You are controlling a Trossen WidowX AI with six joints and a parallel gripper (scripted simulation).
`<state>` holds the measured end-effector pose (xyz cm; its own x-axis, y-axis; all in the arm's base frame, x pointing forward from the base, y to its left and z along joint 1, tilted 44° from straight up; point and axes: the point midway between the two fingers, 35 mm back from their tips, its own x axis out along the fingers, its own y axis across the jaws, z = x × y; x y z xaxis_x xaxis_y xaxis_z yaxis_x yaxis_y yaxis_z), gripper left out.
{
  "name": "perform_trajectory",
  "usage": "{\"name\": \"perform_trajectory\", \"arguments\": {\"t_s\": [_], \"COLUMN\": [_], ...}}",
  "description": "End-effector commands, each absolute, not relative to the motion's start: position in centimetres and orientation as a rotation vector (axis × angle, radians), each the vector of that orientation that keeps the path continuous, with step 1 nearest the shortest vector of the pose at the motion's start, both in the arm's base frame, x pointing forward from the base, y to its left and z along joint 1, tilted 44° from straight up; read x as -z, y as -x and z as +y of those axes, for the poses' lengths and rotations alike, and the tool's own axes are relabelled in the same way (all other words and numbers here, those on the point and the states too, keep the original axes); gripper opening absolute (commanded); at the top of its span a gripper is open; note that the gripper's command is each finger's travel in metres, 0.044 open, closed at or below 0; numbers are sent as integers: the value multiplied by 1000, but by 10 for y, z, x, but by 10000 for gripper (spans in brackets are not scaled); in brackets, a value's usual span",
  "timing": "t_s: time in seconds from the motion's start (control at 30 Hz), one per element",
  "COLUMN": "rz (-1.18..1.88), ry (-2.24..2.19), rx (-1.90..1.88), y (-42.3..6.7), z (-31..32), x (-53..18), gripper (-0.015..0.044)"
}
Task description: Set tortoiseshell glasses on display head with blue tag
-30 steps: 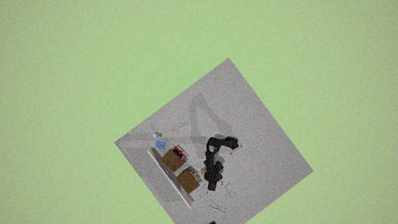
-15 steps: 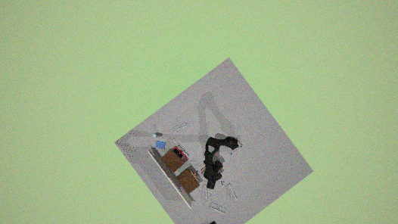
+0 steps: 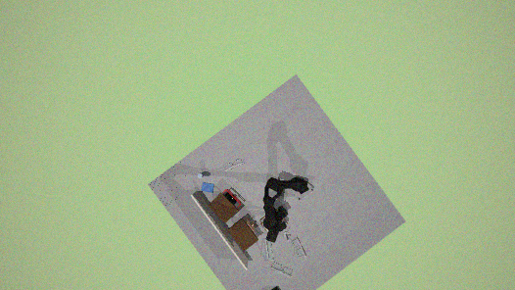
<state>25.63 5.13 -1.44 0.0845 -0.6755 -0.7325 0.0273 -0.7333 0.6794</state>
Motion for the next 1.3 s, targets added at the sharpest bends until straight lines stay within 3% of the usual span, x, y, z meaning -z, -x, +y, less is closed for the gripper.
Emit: {"name": "perform_trajectory", "arguments": {"t_s": [0.0,0.8,1.27], "rz": [-635,-640,-631], "ry": [-1820,-1830,-1828], "rx": [1699,1701,1704], "y": [-255,-256,-256], "z": [46,47,82], "x": [19,18,-13], "gripper": [140,0,0]}}
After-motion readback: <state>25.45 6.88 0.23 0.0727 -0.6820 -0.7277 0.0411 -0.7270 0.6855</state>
